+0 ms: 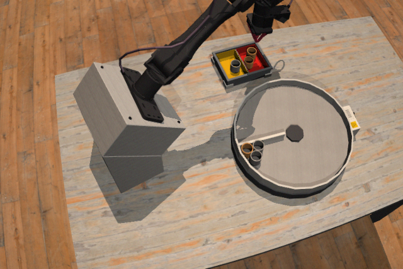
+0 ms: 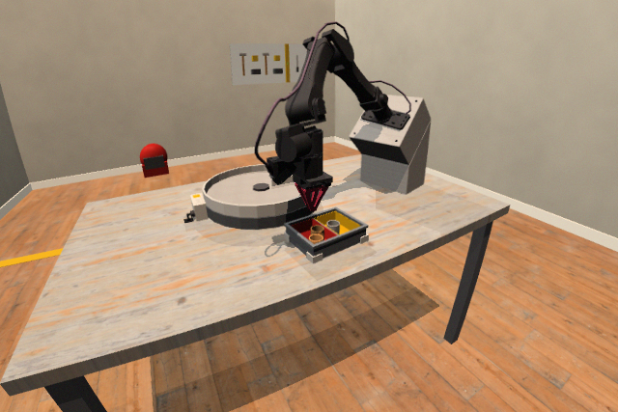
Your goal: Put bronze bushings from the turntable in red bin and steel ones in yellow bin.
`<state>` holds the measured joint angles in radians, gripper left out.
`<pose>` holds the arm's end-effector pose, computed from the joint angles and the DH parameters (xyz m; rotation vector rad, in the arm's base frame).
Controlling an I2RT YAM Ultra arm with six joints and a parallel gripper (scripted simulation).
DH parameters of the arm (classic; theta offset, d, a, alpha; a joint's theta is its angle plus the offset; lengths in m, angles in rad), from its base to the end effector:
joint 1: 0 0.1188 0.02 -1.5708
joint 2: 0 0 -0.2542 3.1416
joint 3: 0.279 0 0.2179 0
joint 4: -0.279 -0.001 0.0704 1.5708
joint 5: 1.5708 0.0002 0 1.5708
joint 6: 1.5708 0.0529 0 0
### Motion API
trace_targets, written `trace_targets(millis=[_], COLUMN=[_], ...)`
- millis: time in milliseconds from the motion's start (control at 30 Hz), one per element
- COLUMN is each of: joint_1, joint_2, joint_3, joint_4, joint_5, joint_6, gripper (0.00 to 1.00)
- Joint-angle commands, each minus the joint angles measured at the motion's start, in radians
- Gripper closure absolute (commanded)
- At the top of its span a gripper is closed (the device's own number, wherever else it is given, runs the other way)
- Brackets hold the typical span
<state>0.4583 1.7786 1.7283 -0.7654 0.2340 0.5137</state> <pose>0.3350 0.1527 0.3281 0.1756 2.3597 0.1922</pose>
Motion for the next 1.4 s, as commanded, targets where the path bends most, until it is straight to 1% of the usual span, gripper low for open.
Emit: trace_targets(millis=[0, 200, 333, 400, 500, 600, 667, 767, 833, 933, 1033, 1100, 1167, 1233, 1267, 1367], joint_1=[0.019, 0.019, 0.014, -0.013, -0.034, -0.067, -0.067, -0.124, -0.172, -0.281, -0.434, -0.548, -0.666, -0.666, -0.746, -0.905], joint_2=[-0.035, -0.035, -0.039, -0.050, -0.080, -0.126, -0.126, -0.190, -0.238, -0.320, -0.396, -0.429, -0.444, -0.444, -0.409, -0.385], joint_3=[0.021, 0.020, -0.027, -0.047, -0.099, -0.181, -0.181, -0.295, -0.382, -0.532, -0.684, -0.767, -0.831, -0.831, -0.864, -0.915], joint_4=[0.000, 0.000, 0.018, 0.028, 0.052, 0.089, 0.089, 0.141, 0.179, 0.244, 0.315, 0.362, 0.404, 0.404, 0.435, 0.474], joint_5=[0.014, 0.014, 0.010, -0.010, -0.024, -0.045, -0.045, -0.082, -0.112, -0.177, -0.268, -0.338, -0.413, -0.413, -0.485, -0.584], joint_6=[0.005, 0.005, -0.008, -0.015, -0.030, -0.054, -0.054, -0.094, -0.127, -0.203, -0.310, -0.391, -0.477, -0.477, -0.535, -0.651], gripper=[0.85, 0.86, 0.86, 0.86, 0.86, 0.86, 0.86, 0.86, 0.86, 0.86, 0.86, 0.86, 0.86, 0.86, 0.86, 0.86])
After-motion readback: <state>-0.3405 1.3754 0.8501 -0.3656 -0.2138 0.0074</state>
